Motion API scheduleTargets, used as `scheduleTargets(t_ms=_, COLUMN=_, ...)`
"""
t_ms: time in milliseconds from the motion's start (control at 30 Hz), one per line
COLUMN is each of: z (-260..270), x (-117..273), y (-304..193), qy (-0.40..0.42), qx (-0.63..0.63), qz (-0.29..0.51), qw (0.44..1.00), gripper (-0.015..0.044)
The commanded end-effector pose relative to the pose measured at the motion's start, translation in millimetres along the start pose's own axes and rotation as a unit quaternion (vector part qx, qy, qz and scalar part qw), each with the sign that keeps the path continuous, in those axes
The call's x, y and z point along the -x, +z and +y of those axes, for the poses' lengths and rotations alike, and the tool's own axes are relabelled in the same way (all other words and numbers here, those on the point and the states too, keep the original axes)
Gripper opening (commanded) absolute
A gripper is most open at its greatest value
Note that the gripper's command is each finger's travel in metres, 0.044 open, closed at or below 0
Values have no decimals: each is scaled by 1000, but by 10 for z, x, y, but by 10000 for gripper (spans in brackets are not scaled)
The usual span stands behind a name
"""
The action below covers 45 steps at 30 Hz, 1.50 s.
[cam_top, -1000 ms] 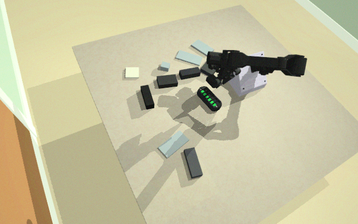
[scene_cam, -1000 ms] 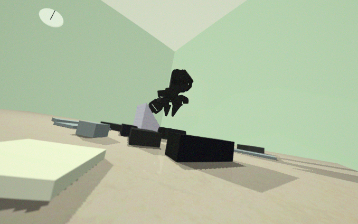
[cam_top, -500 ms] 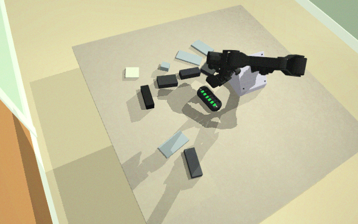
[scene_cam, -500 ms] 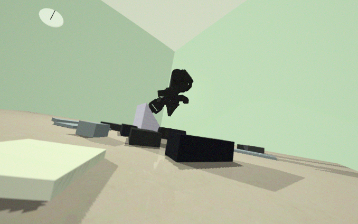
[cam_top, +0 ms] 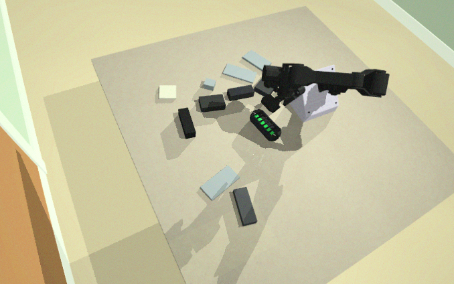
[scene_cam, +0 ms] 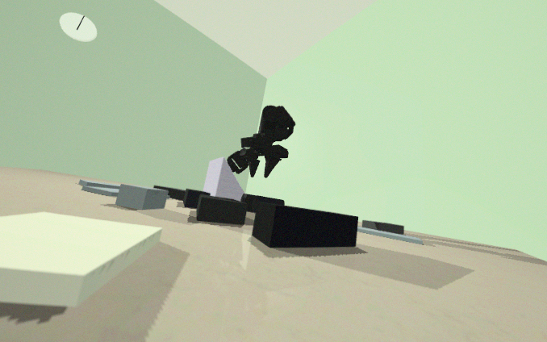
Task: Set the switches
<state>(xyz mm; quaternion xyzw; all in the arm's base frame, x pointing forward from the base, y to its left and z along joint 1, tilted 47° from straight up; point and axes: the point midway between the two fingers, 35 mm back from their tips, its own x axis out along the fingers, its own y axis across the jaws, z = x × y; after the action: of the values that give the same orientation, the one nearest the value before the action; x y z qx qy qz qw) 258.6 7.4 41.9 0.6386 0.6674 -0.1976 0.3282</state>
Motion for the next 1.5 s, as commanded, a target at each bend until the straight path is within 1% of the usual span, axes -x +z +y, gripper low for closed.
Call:
scheduleTargets(t_ms=0, z=-1, x=0, y=0, qy=0, qx=0, qz=0, qw=1000, gripper=420)
scheduleTargets(t_ms=33, z=-1, x=0, y=0, qy=0, qx=0, qz=0, qw=1000, gripper=440)
scheduleTargets(t_ms=100, z=-1, x=0, y=0, qy=0, qx=0, qz=0, qw=1000, gripper=440)
scheduleTargets(t_ms=200, z=-6, x=-102, y=118, qy=25, qx=-1, qz=-2, qw=1000, gripper=361)
scheduleTargets(t_ms=433, z=-131, x=-490, y=487, qy=138, qx=0, qz=-2, qw=990, gripper=177)
scheduleTargets(t_ms=667, z=-150, x=-518, y=504, qy=147, qx=0, qz=-1, qw=989, gripper=0)
scheduleTargets(t_ms=1067, z=-149, x=-529, y=506, qy=147, qx=0, qz=-1, qw=989, gripper=0)
scheduleTargets(t_ms=1467, z=-138, x=-718, y=525, qy=147, qx=0, qz=-2, qw=989, gripper=0)
